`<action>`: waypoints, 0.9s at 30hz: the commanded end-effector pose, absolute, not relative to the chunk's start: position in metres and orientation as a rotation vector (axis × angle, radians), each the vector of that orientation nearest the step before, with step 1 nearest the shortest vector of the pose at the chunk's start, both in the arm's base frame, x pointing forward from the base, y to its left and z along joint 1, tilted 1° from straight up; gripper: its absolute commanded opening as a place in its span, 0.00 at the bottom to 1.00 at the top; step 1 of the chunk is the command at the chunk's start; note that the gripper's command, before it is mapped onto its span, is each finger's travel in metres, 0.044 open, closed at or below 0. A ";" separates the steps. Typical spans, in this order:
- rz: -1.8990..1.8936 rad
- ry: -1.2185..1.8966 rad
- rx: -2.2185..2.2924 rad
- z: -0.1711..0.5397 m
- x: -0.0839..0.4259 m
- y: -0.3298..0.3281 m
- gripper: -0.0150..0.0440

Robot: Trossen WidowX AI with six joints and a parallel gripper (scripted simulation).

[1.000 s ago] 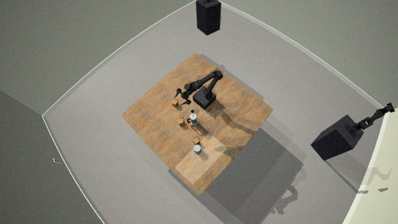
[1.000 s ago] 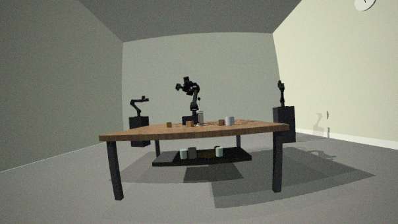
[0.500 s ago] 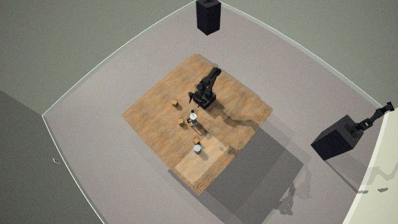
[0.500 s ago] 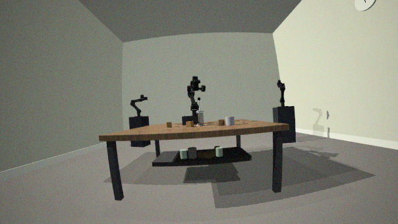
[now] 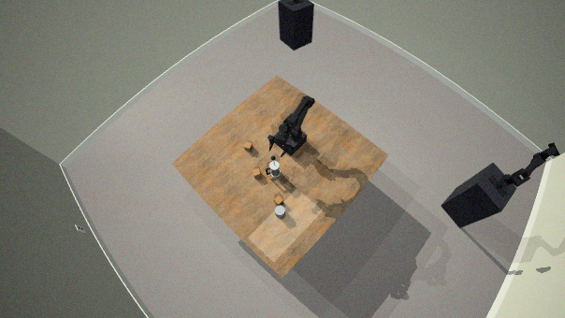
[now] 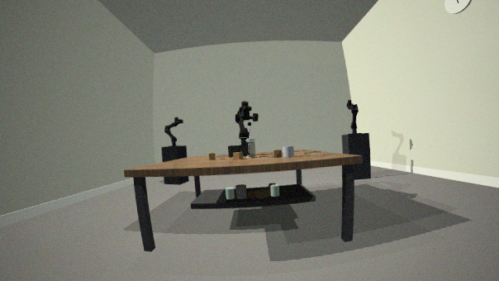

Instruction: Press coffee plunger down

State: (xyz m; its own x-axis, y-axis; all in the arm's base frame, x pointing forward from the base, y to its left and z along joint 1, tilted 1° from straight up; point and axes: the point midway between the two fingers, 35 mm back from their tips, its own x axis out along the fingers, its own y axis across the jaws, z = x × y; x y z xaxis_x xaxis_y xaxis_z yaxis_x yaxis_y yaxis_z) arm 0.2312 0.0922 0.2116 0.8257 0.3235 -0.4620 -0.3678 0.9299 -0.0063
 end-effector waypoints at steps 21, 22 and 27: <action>0.371 0.478 -0.094 0.192 0.260 0.104 1.00; 0.371 0.478 -0.094 0.192 0.260 0.104 1.00; 0.371 0.478 -0.094 0.192 0.260 0.104 0.78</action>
State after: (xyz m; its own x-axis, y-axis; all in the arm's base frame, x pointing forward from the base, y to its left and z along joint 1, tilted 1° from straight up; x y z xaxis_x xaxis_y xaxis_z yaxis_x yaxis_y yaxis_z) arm 0.2599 0.1032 0.1919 0.8239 0.3218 -0.4666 -0.3665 0.9304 -0.0056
